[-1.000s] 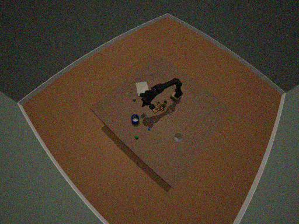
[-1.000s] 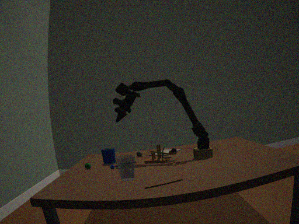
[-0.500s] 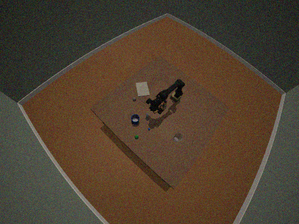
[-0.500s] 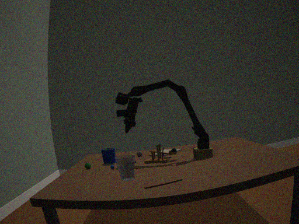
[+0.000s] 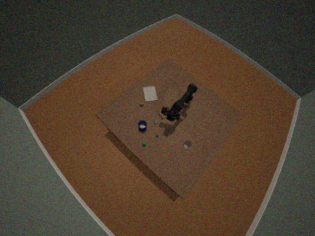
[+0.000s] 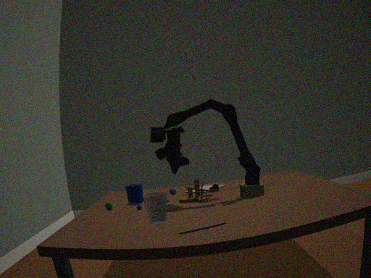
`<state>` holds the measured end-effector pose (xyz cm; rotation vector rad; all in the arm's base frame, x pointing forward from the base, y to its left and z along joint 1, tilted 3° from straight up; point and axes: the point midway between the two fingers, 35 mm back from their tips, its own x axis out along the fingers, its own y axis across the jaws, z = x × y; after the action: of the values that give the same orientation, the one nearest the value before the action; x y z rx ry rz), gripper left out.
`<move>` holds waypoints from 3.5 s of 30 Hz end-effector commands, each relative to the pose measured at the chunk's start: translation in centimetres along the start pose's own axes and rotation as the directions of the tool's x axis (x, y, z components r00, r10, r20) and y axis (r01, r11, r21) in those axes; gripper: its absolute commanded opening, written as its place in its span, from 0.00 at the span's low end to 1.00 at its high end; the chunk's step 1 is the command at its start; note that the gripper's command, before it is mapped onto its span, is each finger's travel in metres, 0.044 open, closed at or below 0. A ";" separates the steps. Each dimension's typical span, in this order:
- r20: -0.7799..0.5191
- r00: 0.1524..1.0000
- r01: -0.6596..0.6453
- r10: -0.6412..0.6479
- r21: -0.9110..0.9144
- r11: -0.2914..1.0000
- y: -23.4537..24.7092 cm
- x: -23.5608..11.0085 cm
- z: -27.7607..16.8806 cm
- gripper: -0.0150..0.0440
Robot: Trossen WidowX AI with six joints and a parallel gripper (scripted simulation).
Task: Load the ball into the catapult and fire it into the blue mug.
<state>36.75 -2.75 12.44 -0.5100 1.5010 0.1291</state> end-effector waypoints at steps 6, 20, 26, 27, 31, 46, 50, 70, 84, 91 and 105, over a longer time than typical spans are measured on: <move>-0.148 0.989 -0.004 -0.030 -0.224 0.975 3.8 0.7 -3.3 0.25; -0.356 0.921 -0.080 -0.160 -0.574 0.815 8.1 1.1 -9.4 0.25; -0.418 0.875 -0.137 -0.242 -0.695 0.705 9.1 1.0 -11.8 0.25; -0.427 0.867 -0.148 -0.257 -0.713 0.685 9.2 0.9 -12.3 0.25; -0.446 0.845 -0.177 -0.295 -0.754 0.633 9.5 0.8 -13.2 0.25; -0.446 0.845 -0.177 -0.295 -0.754 0.633 10.0 2.6 -12.9 0.25; -0.445 0.845 -0.177 -0.295 -0.754 0.633 10.2 3.2 -12.8 0.25; -0.446 0.845 -0.177 -0.295 -0.754 0.633 11.2 6.4 -12.6 0.25; -0.446 0.845 -0.177 -0.295 -0.754 0.632 11.9 8.6 -12.7 0.25; -0.446 0.845 -0.177 -0.295 -0.754 0.632 12.2 9.7 -12.8 0.25; -0.446 0.845 -0.178 -0.295 -0.755 0.631 13.0 12.3 -12.8 0.25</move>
<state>21.06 0.89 -2.41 -1.4110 1.9416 0.6625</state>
